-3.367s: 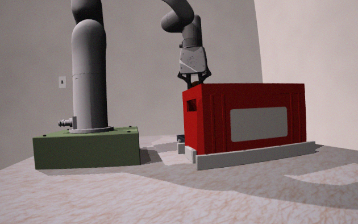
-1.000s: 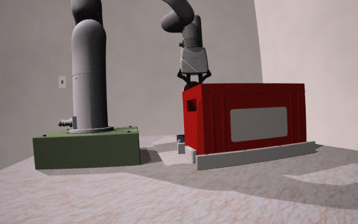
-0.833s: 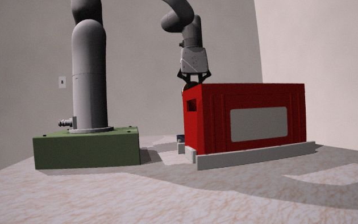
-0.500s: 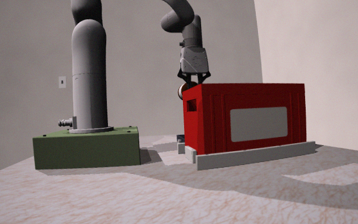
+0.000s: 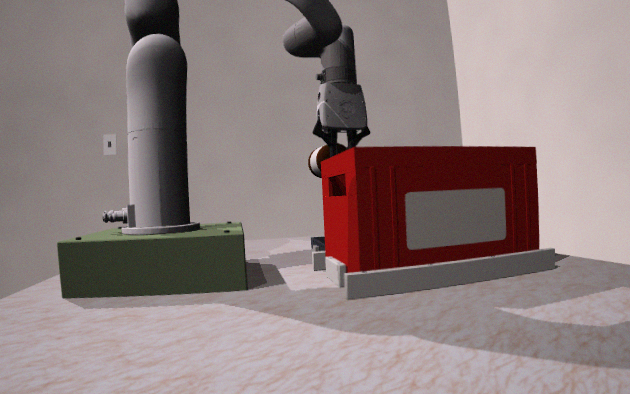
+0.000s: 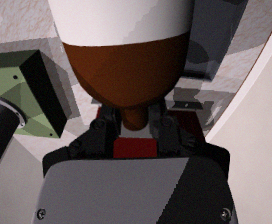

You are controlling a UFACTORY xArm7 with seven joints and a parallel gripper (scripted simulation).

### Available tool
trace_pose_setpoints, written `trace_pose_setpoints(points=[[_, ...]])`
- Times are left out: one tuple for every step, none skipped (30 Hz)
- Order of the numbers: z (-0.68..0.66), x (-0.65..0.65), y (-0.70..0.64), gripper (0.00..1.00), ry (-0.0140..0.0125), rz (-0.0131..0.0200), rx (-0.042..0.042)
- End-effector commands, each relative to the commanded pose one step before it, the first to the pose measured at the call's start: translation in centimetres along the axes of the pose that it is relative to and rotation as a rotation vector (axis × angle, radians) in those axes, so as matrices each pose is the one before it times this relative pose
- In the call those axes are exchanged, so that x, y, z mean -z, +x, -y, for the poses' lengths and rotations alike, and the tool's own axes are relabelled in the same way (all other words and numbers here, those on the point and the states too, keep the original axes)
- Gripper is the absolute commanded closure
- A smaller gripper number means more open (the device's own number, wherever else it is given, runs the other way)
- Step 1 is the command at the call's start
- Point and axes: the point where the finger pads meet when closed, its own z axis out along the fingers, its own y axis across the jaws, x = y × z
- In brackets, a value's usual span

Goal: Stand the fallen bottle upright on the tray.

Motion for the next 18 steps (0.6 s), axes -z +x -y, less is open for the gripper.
trace_pose_setpoints(points=[[-0.142,0.153,0.044,1.0,-0.00428,-0.00124,0.00091],[0.0,0.0,0.0,1.0,0.0,0.0,0.0],[0.0,0.0,0.0,1.0,0.0,0.0,0.0],[0.0,0.0,0.0,1.0,0.0,0.0,0.0],[0.0,0.0,0.0,1.0,0.0,0.0,0.0],[0.0,0.0,0.0,1.0,0.0,0.0,0.0],[0.0,0.0,0.0,1.0,0.0,0.0,0.0],[0.0,0.0,0.0,1.0,0.0,0.0,0.0],[0.0,0.0,0.0,1.0,0.0,0.0,0.00009],[0.0,0.0,0.0,1.0,0.0,0.0,0.00061],[0.0,0.0,0.0,1.0,0.0,0.0,0.00154],[0.0,0.0,0.0,1.0,0.0,0.0,0.00279],[0.0,0.0,0.0,1.0,0.0,0.0,0.00426],[0.0,0.0,0.0,1.0,0.0,0.0,0.00587],[0.0,0.0,0.0,1.0,0.0,0.0,0.00754],[0.0,0.0,0.0,1.0,0.0,0.0,0.0092],[0.0,0.0,0.0,1.0,0.0,0.0,0.01079],[0.0,0.0,0.0,1.0,0.0,0.0,0.01225]])
